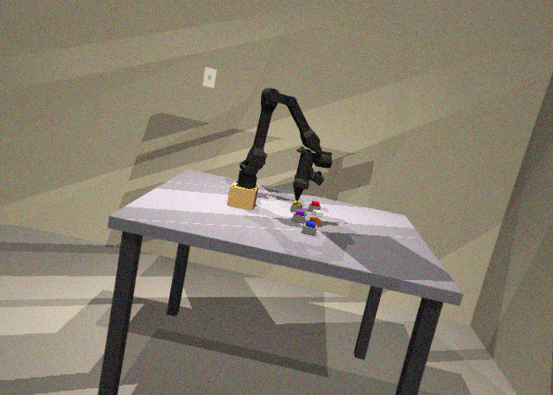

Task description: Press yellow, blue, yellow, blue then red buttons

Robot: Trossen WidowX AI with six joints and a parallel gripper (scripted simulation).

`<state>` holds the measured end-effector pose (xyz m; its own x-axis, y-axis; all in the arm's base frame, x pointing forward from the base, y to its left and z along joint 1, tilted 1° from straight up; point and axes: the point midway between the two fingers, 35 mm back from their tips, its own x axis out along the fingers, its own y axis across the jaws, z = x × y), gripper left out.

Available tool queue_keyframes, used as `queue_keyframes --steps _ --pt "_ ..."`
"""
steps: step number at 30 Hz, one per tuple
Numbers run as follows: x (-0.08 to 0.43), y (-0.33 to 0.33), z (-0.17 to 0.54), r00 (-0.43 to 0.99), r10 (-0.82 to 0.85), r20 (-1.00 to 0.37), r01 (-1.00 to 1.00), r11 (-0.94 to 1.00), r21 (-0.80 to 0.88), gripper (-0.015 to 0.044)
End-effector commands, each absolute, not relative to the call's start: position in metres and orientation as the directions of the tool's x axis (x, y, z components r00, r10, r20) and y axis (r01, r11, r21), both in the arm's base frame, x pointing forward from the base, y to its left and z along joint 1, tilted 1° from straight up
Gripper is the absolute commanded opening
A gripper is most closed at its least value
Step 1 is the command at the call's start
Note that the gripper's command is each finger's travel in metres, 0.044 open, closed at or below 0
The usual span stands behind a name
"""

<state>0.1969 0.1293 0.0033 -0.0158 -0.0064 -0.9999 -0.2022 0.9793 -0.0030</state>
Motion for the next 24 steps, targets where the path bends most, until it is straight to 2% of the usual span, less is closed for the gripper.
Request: queue_keyframes --steps 1,5,9,14,19,24 --pt "0.2 0.132 0.021 0.003 0.01 -1.0 -0.199 0.98 0.009 0.002" --pt "0.201 0.133 0.031 0.003 0.01 -1.0 -0.199 0.98 0.009 0.002" --pt "0.201 0.132 0.08 0.003 0.01 -1.0 -0.199 0.98 0.009 0.002" --pt "0.202 0.13 0.083 0.004 0.01 -1.0 -0.196 0.981 0.009 0.002" --pt "0.242 0.089 0.083 0.013 -0.012 -1.0 -0.101 0.995 -0.013 0.002" --pt "0.274 0.045 0.085 0.013 -0.014 -1.0 -0.118 0.993 -0.016 0.002"
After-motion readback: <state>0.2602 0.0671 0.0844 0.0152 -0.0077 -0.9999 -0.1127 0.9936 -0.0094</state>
